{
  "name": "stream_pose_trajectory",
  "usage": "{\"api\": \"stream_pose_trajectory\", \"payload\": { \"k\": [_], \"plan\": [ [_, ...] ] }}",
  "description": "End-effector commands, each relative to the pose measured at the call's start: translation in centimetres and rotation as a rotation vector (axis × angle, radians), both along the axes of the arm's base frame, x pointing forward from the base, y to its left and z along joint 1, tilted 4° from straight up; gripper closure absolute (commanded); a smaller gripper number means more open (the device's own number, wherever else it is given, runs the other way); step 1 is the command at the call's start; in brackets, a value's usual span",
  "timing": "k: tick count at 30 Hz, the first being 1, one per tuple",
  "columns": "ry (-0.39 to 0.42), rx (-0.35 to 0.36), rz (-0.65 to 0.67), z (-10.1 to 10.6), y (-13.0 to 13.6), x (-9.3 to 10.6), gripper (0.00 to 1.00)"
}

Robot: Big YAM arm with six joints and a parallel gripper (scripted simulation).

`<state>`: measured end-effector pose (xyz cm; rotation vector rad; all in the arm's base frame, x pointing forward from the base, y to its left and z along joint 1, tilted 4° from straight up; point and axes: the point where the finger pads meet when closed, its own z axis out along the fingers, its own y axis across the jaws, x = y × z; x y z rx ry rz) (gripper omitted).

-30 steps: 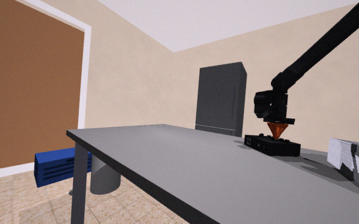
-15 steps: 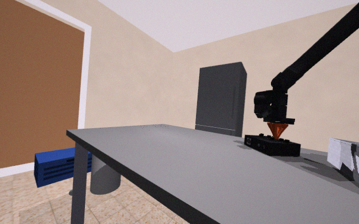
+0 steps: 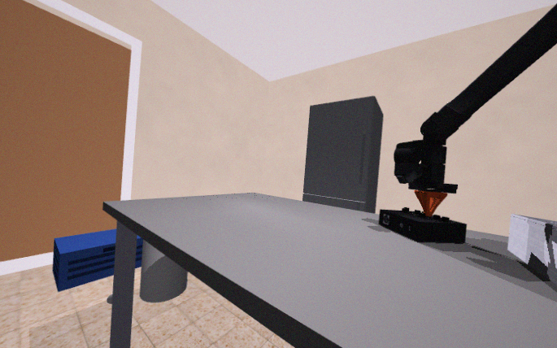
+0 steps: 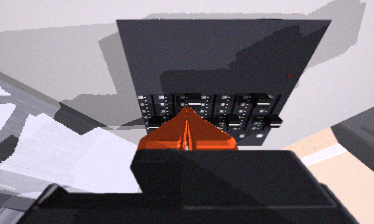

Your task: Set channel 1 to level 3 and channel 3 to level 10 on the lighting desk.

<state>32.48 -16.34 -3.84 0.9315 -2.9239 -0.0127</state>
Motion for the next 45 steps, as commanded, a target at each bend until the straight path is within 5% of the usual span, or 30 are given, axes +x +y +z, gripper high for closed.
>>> {"api": "stream_pose_trajectory", "payload": {
  "k": [1,45],
  "plan": [
    [-0.036,-0.012,0.003,1.0,-0.7,2.7,1.0],
    [-0.065,-0.027,0.008,2.5,-1.6,2.5,1.0]
  ]
}}
